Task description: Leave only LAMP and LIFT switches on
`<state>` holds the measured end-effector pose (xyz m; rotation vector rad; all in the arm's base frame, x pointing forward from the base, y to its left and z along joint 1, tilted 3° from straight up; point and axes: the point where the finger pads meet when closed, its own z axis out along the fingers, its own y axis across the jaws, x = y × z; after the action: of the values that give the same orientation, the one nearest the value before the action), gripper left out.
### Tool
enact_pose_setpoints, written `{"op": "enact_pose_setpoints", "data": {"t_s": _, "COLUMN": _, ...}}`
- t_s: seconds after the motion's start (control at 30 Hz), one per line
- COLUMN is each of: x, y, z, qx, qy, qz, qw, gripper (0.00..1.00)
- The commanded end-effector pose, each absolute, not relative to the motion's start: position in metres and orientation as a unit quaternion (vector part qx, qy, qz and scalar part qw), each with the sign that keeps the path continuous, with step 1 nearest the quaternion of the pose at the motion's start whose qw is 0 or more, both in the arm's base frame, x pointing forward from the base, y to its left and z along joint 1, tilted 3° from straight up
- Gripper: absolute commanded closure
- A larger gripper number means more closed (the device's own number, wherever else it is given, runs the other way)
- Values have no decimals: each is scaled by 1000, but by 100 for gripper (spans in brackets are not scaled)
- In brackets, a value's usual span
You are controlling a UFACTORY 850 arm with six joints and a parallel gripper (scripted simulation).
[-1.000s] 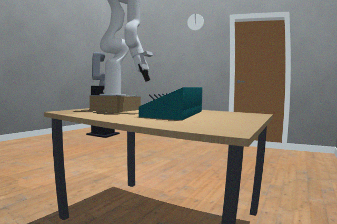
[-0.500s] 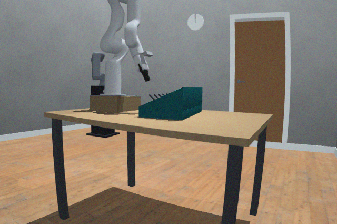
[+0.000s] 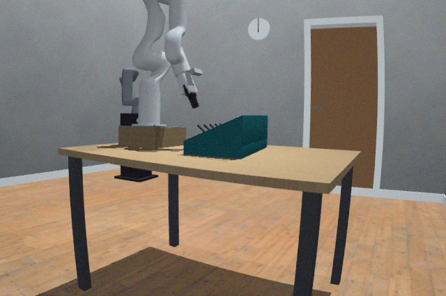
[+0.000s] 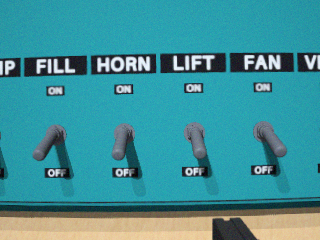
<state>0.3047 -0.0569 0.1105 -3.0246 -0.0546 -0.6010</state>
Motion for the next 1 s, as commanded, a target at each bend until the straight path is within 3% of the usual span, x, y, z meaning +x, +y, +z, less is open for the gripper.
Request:
{"op": "enact_pose_setpoints", "data": {"t_s": 0.0, "x": 306, "y": -57, "z": 109, "qx": -980, "qy": -18, "qz": -196, "qw": 28, "gripper": 100}}
{"op": "enact_pose_setpoints", "data": {"t_s": 0.97, "x": 338, "y": -52, "z": 31, "qx": -980, "qy": -18, "qz": -196, "qw": 28, "gripper": 100}}
